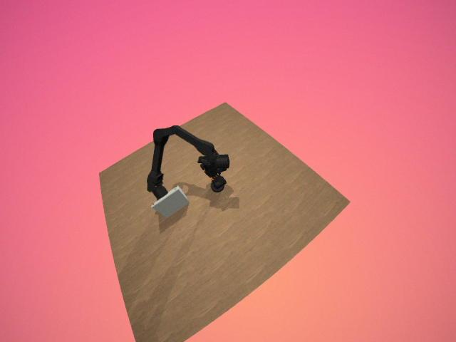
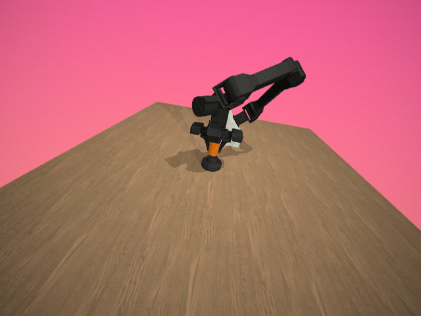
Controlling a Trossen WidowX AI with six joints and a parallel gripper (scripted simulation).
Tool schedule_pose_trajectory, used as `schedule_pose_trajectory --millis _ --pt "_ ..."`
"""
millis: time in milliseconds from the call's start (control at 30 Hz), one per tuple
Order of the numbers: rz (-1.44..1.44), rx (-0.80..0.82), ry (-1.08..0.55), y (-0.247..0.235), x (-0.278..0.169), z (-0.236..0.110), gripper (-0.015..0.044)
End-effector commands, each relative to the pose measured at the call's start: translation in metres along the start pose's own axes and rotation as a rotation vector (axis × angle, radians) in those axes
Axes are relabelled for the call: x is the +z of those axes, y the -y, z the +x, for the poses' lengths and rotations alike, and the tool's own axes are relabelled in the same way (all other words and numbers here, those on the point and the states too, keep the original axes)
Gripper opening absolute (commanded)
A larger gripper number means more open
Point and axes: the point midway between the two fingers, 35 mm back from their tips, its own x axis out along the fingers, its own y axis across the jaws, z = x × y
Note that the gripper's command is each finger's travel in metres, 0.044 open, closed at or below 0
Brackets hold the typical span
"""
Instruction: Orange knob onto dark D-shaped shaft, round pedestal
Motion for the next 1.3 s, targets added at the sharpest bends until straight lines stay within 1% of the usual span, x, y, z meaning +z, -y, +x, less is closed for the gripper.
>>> schedule_pose_trajectory --millis 0,167,367,1267 --pt "0.003 0.002 0.003 -0.0024 -0.0006 -0.0029 0.0" --pt "-0.023 0.002 0.003 -0.0039 -0.0004 -0.0047 0.0" --pt "-0.207 0.002 0.003 -0.0038 0.0009 -0.006 0.0" --pt "-0.207 0.002 0.003 -0.0011 0.0 -0.0048 0.0"
